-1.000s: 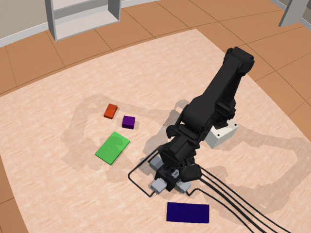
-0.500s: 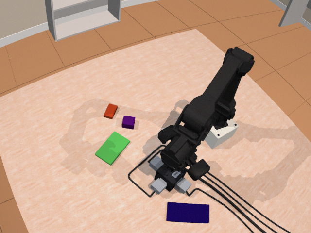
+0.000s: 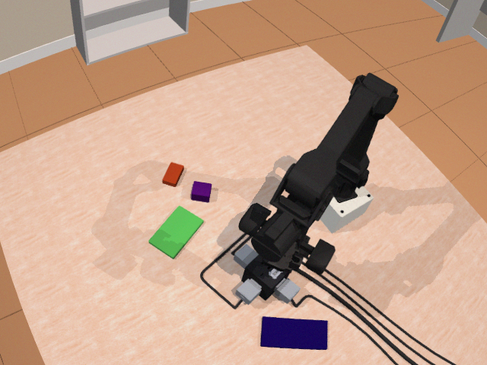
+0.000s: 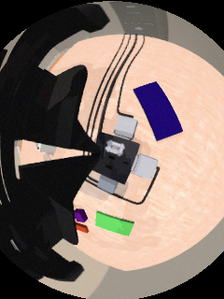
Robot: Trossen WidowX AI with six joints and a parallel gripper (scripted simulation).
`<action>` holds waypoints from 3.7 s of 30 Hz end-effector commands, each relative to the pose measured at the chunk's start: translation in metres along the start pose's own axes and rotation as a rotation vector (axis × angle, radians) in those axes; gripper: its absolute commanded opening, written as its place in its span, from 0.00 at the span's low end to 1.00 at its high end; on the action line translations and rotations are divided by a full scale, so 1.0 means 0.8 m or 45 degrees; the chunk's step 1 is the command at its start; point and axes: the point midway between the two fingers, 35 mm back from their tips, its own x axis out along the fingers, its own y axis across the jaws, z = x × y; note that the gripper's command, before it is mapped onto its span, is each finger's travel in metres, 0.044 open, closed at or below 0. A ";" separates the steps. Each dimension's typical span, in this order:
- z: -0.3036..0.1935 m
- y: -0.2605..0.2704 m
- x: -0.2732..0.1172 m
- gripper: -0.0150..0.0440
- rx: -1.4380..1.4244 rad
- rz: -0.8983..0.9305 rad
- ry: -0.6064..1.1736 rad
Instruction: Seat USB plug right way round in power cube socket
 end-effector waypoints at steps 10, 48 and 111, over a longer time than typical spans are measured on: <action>0.000 0.000 0.000 0.25 -0.448 0.000 -0.001; 0.000 0.000 0.000 0.25 -1.714 0.000 0.000; 0.002 0.004 0.007 0.25 -1.759 0.034 -0.045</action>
